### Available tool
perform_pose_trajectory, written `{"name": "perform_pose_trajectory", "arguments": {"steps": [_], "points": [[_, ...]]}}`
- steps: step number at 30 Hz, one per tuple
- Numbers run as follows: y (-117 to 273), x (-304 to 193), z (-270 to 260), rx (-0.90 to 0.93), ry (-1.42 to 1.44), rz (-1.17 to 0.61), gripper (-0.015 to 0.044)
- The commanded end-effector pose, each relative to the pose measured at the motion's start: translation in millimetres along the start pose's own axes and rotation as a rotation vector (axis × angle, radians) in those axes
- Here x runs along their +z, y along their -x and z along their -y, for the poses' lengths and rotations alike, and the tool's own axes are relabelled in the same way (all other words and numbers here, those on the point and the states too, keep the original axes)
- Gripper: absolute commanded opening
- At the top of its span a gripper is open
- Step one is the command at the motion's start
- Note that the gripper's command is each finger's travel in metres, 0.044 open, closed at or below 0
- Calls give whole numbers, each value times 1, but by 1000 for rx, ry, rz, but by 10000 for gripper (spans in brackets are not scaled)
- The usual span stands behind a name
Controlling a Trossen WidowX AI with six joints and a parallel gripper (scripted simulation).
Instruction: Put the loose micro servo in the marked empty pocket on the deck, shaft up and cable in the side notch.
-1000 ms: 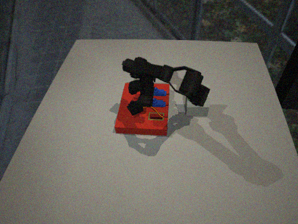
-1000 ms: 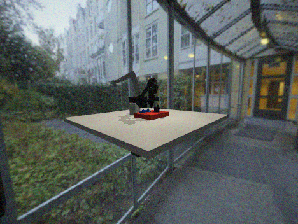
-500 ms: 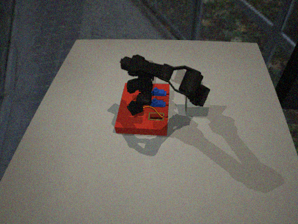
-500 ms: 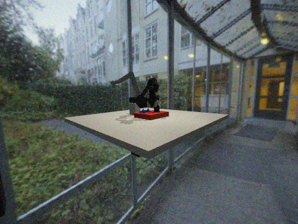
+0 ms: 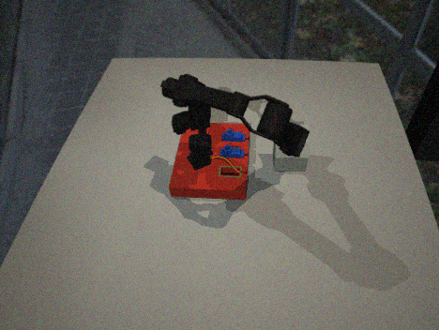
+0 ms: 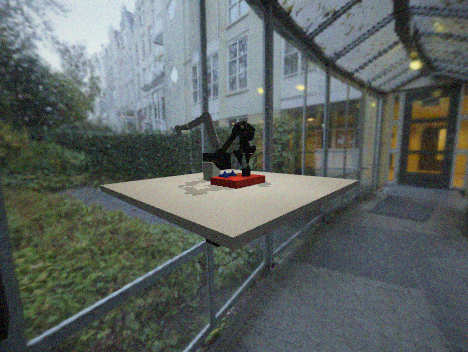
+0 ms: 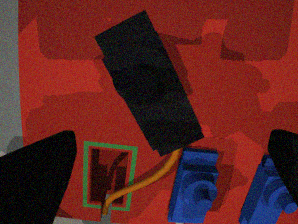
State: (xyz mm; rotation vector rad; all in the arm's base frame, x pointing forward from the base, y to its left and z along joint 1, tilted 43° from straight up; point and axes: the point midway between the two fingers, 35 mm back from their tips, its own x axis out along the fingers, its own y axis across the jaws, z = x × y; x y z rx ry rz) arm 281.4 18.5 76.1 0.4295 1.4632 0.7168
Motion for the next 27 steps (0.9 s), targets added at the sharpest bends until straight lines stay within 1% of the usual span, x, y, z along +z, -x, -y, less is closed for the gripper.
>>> {"name": "perform_pose_trajectory", "arguments": {"steps": [1,20,27], "points": [[-16,-1,-1,9,-6,-12,440],[-36,-1,-1,9,-6,-12,440],[-36,-1,-1,9,-6,-12,256]]}}
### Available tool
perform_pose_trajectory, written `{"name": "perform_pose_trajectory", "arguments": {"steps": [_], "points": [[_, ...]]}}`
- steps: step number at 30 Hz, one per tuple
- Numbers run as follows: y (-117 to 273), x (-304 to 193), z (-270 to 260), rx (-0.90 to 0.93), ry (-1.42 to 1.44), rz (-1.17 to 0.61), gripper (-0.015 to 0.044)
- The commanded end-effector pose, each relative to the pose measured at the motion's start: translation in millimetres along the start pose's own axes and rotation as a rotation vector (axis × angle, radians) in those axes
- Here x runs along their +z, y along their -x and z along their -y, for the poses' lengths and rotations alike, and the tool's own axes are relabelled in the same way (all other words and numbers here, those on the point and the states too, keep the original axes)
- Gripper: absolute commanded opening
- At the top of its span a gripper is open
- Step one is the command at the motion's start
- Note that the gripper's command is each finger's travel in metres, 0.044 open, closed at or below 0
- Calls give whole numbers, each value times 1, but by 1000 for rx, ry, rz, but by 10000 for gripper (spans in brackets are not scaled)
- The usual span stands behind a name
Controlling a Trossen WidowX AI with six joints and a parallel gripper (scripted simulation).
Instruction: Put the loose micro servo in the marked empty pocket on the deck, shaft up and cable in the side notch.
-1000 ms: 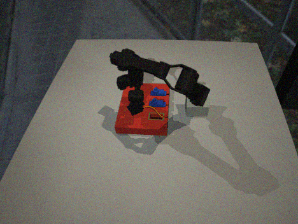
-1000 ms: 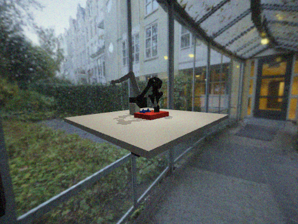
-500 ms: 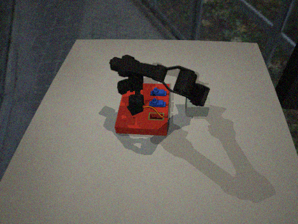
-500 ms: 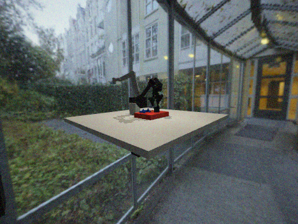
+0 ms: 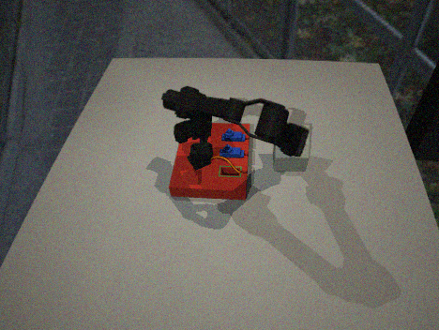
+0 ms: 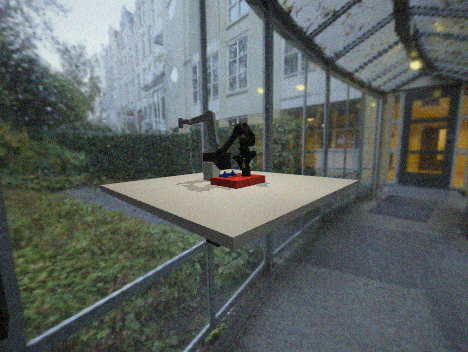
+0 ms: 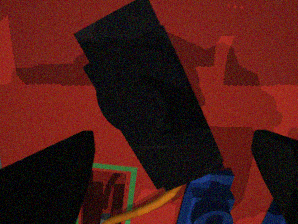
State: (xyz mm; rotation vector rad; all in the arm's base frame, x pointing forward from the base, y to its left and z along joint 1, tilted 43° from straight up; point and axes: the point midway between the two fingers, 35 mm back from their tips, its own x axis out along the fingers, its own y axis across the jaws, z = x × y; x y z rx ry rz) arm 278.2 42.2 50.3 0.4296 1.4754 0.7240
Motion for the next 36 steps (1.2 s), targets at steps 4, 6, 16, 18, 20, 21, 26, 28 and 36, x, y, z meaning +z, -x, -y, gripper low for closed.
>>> {"name": "perform_pose_trajectory", "arguments": {"steps": [4,6,16,18,20,21,26,28,36], "points": [[-1,0,0,5,-5,2,171],[-1,0,0,5,-5,2,157],[3,1,0,4,-5,2,32],[9,2,-1,4,-5,2,0],[17,3,-1,4,-5,1,0],[22,4,-2,4,-5,1,0],[29,8,-5,4,-5,1,0],[29,10,-6,4,-5,2,0],[29,17,-8,4,-4,2,0]]}}
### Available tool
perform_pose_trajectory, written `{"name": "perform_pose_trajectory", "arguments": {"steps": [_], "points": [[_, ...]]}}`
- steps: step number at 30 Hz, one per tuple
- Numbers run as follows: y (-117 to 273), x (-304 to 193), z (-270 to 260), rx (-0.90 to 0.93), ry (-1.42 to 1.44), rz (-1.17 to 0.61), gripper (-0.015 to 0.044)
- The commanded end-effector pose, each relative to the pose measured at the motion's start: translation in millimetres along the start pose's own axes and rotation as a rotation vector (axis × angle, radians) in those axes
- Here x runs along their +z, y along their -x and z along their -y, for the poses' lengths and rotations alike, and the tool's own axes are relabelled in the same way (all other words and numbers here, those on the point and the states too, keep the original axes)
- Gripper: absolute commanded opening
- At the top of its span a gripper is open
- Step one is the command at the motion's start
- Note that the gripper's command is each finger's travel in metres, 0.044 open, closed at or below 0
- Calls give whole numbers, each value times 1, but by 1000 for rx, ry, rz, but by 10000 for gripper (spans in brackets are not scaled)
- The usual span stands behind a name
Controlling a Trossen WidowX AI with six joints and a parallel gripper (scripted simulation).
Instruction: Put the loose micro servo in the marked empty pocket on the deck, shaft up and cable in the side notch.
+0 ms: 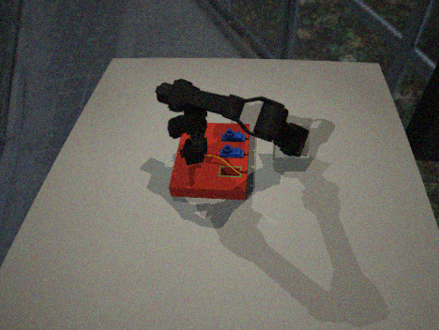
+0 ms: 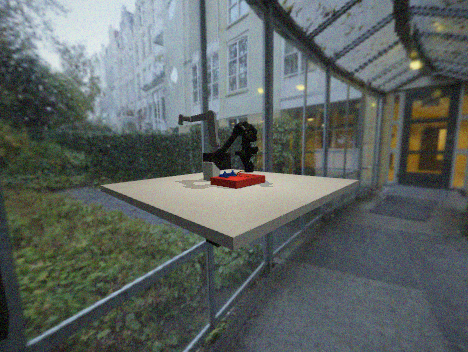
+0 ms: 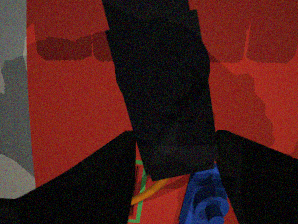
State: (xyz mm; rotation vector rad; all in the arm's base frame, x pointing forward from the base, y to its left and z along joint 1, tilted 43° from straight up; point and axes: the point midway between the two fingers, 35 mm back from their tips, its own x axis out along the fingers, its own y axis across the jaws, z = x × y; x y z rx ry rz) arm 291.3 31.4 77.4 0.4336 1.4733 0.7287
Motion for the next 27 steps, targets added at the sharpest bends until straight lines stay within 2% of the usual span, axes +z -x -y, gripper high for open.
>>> {"name": "perform_pose_trajectory", "arguments": {"steps": [1,27], "points": [[1,5,-1,-2,-5,1,0],[1,22,-3,-1,-5,2,0]]}}
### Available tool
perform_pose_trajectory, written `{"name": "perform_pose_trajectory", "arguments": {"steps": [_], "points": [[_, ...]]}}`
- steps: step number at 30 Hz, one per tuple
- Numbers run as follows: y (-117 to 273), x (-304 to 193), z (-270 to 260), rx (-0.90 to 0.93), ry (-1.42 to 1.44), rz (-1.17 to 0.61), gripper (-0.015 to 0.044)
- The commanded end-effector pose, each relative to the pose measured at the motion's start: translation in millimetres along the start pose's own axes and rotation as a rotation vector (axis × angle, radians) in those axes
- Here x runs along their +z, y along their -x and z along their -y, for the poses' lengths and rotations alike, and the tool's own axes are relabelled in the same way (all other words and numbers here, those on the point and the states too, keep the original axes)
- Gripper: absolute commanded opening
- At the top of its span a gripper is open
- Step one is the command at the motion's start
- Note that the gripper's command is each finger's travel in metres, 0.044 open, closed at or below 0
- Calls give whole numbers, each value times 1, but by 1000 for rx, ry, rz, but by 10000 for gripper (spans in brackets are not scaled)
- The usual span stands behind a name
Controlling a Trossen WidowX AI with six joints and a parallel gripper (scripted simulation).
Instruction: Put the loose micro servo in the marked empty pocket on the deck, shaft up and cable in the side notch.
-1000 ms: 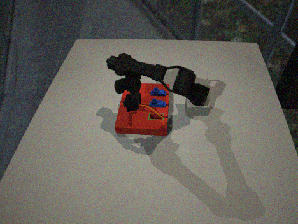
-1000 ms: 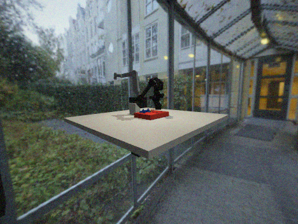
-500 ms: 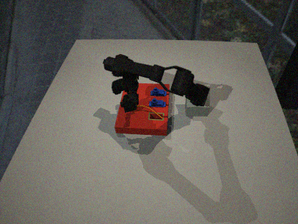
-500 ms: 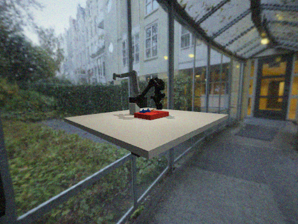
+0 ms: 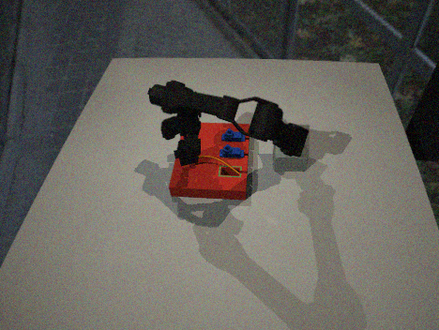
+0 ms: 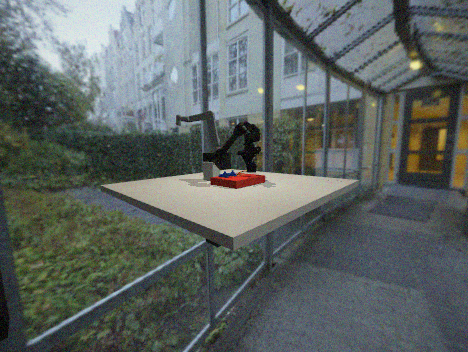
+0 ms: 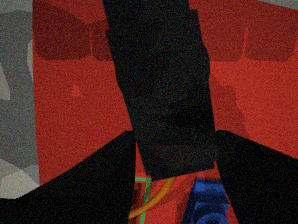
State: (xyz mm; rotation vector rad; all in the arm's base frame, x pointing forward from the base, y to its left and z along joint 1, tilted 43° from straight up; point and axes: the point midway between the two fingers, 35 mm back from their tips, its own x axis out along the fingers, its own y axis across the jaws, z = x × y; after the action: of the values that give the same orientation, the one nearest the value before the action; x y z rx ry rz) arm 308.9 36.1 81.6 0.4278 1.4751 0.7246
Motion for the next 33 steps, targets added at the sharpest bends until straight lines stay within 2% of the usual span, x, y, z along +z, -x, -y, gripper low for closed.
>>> {"name": "perform_pose_trajectory", "arguments": {"steps": [1,33], "points": [[0,4,0,5,-5,3,0],[1,25,-1,5,-4,4,0]]}}
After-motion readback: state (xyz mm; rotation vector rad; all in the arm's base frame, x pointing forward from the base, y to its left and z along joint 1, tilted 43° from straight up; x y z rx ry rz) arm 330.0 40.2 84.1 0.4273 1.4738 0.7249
